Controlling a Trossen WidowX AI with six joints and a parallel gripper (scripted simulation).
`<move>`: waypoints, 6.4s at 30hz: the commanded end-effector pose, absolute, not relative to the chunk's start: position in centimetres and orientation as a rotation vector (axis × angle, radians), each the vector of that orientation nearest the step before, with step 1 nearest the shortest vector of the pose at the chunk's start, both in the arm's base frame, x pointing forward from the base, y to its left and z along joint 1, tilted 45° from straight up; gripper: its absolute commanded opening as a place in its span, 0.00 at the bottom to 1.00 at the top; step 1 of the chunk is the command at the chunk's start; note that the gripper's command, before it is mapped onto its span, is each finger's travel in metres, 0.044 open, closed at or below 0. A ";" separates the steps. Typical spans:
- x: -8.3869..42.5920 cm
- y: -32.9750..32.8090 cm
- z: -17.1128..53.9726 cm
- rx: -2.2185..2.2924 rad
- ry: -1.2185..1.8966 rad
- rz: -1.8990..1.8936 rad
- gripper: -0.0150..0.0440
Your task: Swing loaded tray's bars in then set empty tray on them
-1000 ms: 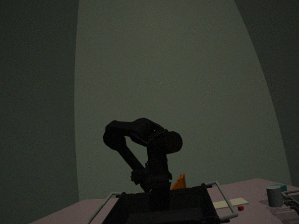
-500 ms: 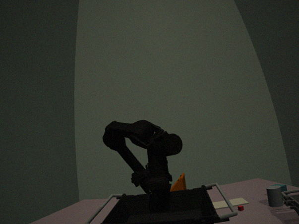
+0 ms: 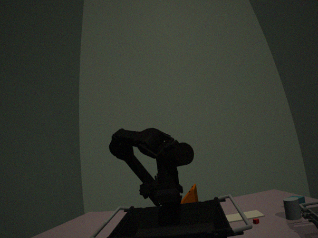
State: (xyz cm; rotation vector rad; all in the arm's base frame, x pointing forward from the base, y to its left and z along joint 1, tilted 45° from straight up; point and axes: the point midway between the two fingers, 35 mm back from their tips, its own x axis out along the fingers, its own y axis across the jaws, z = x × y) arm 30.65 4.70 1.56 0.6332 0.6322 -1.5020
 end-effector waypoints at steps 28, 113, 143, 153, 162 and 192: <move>30.2 4.0 1.4 0.623 0.635 -1.529 0.25; 30.1 3.6 0.8 0.628 0.634 -1.511 0.25; 29.6 2.7 0.4 0.623 0.635 -1.529 0.25; 29.6 2.7 0.4 0.623 0.635 -1.529 0.25; 29.6 2.7 0.4 0.623 0.635 -1.529 0.25; 29.6 2.7 0.4 0.623 0.635 -1.529 0.43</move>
